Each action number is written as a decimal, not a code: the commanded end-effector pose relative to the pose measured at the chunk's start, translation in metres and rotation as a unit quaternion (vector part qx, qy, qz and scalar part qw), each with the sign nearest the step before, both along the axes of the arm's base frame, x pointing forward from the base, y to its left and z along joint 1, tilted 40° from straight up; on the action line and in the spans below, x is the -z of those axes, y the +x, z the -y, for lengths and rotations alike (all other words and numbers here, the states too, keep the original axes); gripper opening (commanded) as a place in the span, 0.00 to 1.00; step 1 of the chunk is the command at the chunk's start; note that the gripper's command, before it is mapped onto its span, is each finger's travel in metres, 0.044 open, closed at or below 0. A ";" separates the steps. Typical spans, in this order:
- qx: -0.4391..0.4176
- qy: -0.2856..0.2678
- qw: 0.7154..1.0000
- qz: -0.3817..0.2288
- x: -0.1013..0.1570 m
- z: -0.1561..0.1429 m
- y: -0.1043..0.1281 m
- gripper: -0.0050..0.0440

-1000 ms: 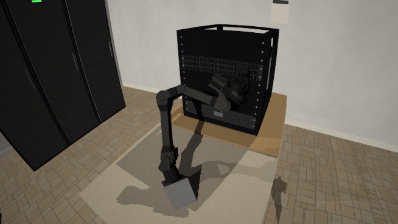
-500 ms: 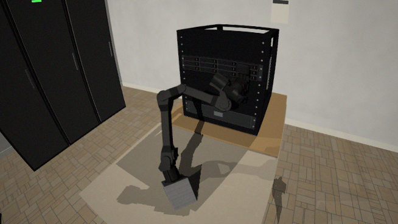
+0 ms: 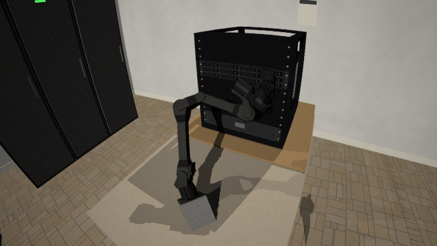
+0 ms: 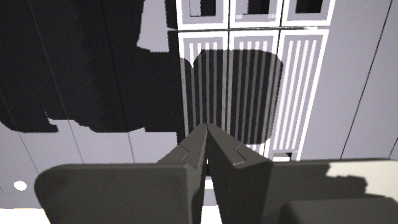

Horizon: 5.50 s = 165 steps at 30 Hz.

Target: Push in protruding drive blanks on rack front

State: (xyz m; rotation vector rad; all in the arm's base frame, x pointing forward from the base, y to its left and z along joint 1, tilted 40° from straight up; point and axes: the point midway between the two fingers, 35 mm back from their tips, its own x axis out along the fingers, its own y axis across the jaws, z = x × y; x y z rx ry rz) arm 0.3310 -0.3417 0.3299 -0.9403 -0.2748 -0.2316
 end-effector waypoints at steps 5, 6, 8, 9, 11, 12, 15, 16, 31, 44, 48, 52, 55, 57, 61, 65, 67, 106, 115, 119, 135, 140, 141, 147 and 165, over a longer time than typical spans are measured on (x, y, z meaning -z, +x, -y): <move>0.003 -0.012 1.000 0.007 -0.011 0.000 0.002 0.00; 0.003 -0.012 1.000 0.007 -0.011 0.000 0.002 0.00; 0.003 -0.012 1.000 0.007 -0.011 0.000 0.002 0.00; 0.003 -0.012 1.000 0.007 -0.011 0.000 0.002 0.00; 0.003 -0.012 1.000 0.007 -0.011 0.000 0.002 0.00; 0.003 -0.012 1.000 0.007 -0.011 0.000 0.002 0.00; 0.003 -0.012 1.000 0.007 -0.011 0.000 0.002 0.00; 0.003 -0.012 1.000 0.007 -0.011 0.000 0.002 0.00; 0.003 -0.012 1.000 0.007 -0.012 0.000 0.005 0.00; 0.003 -0.012 1.000 0.007 -0.013 0.000 0.008 0.00; 0.003 -0.012 1.000 0.007 -0.013 0.000 0.008 0.00; 0.003 -0.012 1.000 0.007 -0.014 0.000 0.008 0.00; 0.003 -0.012 1.000 0.007 -0.014 0.001 0.009 0.00; 0.003 -0.012 1.000 0.007 -0.014 0.001 0.010 0.00; 0.003 -0.012 1.000 0.007 -0.014 0.001 0.011 0.00; 0.003 -0.012 1.000 0.007 -0.014 0.001 0.011 0.00; 0.003 -0.012 1.000 0.007 -0.015 0.001 0.011 0.00; 0.003 -0.012 1.000 0.007 0.005 -0.004 -0.043 0.00; 0.003 -0.012 1.000 0.007 0.015 -0.006 -0.070 0.00; 0.003 -0.012 1.000 0.007 0.015 -0.006 -0.070 0.00; 0.003 -0.012 1.000 0.007 0.015 -0.006 -0.070 0.00; 0.003 -0.012 1.000 0.007 0.015 -0.006 -0.070 0.00; 0.003 -0.012 1.000 0.007 0.015 -0.006 -0.070 0.00; 0.003 -0.012 1.000 0.007 0.015 -0.006 -0.070 0.00; 0.003 -0.012 1.000 0.007 0.015 -0.006 -0.070 0.00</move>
